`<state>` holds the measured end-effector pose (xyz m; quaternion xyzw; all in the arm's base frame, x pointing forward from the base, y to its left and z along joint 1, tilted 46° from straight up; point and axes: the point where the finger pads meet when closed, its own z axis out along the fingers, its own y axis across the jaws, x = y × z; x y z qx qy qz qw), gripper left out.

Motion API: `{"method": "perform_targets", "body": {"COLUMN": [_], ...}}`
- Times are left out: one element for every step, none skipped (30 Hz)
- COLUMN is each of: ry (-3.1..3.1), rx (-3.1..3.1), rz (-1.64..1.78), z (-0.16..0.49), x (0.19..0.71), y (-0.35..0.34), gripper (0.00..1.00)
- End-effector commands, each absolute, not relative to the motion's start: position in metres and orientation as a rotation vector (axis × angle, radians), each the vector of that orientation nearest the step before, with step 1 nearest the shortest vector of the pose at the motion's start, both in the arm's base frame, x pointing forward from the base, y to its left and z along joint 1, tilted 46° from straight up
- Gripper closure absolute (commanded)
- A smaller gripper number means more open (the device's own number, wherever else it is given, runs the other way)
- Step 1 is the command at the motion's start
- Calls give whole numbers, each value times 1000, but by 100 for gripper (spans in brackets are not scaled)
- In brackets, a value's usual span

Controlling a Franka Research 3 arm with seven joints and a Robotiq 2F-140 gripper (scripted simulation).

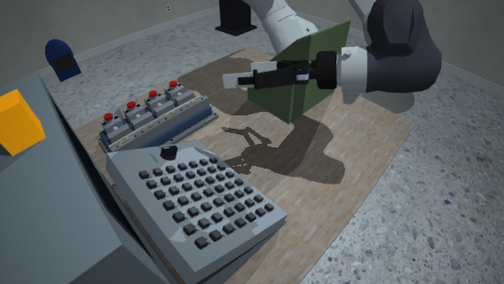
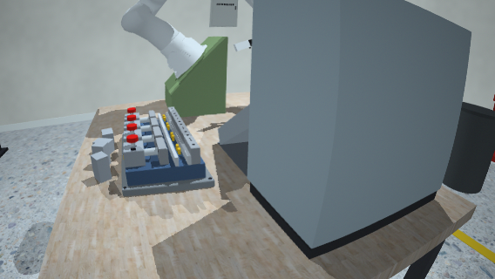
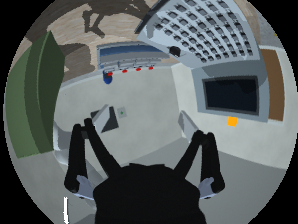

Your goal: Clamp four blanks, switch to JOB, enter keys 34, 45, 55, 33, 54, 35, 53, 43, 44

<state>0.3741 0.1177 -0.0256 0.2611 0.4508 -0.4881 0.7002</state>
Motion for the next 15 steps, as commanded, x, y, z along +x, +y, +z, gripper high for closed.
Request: {"method": "perform_targets", "body": {"ry": [1004, 1004, 1004, 1004, 1004, 1004, 1004, 1004, 1004, 1004, 1004, 1004, 1004, 1004, 1004], "rx": [582, 582, 582, 582, 582, 582, 582, 582, 582, 582, 582, 582, 582, 582, 582], "rz": [-1087, -1087, -1087, -1087, -1087, -1087, -1087, -1087, -1087, -1087, -1087, -1087, -1087, -1087, -1087], "z": [-25, -25, -24, -23, -21, -20, -18, -16, -15, -13, -12, -12, -12, -12, -12], "x": [374, 374, 374, 374, 375, 375, 375, 375, 375, 375, 375, 376, 376, 376, 376], "y": [118, 119, 119, 121, 122, 124, 126, 127, 129, 130, 131, 132, 132, 132, 132], "gripper": [0, 0, 0, 0, 0, 0, 0, 0, 0, 0, 0, 0, 0, 0, 0]}}
